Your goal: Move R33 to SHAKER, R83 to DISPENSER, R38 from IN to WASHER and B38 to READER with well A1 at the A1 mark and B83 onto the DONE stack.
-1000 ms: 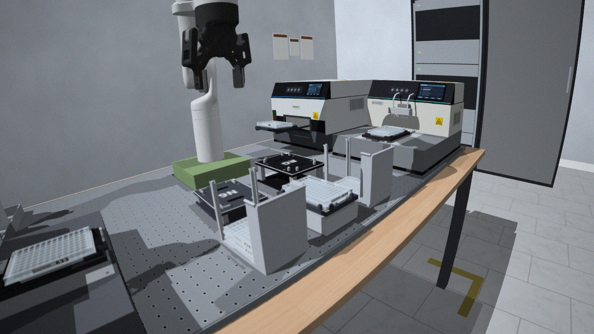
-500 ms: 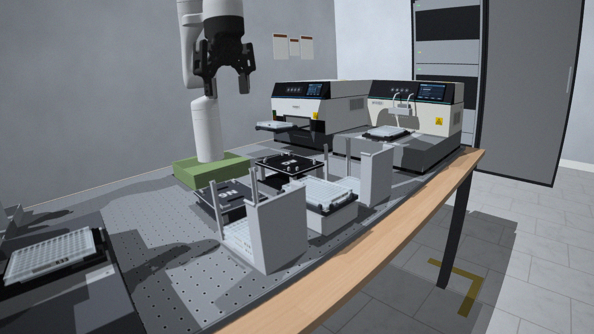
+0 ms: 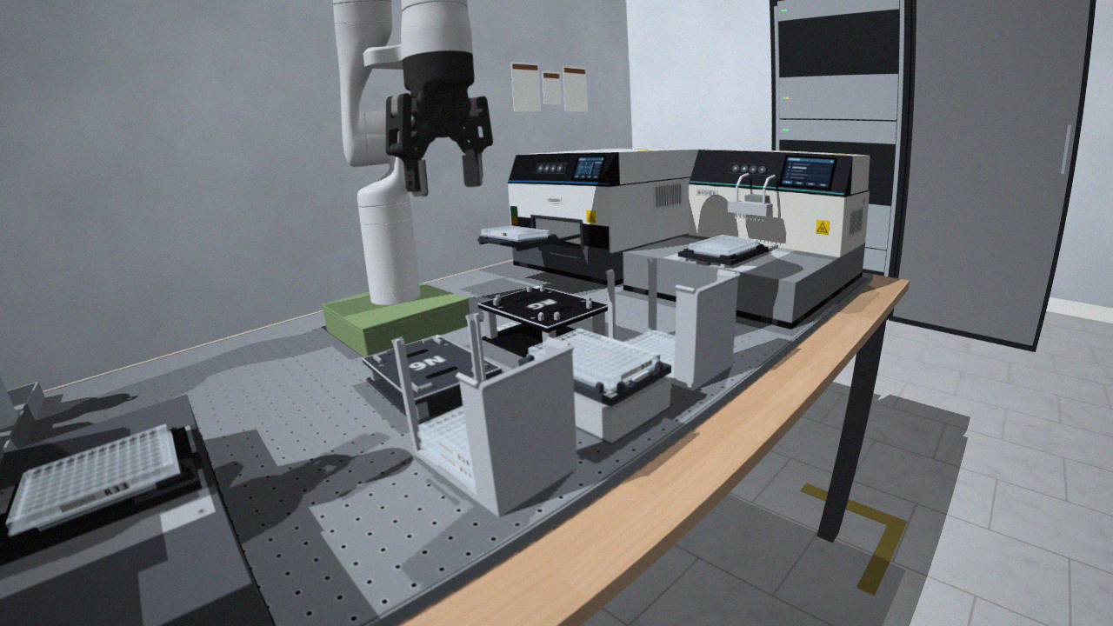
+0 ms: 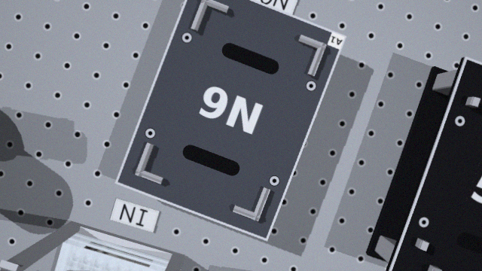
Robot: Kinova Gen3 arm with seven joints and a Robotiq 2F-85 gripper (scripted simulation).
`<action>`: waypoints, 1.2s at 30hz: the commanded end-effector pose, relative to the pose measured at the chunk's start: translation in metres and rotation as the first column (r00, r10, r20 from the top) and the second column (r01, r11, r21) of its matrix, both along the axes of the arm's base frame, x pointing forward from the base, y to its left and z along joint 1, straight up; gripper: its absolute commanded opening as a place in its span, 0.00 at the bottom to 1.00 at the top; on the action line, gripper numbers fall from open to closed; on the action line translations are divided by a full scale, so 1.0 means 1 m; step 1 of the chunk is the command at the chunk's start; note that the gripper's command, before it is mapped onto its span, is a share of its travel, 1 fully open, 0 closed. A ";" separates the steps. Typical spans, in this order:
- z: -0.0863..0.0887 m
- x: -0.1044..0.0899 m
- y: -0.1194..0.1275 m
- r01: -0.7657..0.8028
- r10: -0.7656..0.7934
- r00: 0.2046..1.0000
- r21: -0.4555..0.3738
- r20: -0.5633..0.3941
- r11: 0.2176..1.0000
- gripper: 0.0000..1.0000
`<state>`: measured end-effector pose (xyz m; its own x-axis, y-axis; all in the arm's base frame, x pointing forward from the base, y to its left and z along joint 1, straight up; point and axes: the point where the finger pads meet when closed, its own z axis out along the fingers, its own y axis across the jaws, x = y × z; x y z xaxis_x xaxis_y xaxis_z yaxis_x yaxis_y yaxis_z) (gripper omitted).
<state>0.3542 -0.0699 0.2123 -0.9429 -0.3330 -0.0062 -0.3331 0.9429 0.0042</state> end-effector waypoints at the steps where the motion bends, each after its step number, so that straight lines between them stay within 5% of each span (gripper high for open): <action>1: -0.002 -0.006 0.013 0.004 -0.004 1.000 0.001 0.007 1.000 1.00; 36: -0.036 -0.056 0.079 -0.001 0.001 1.000 -0.004 0.002 1.000 1.00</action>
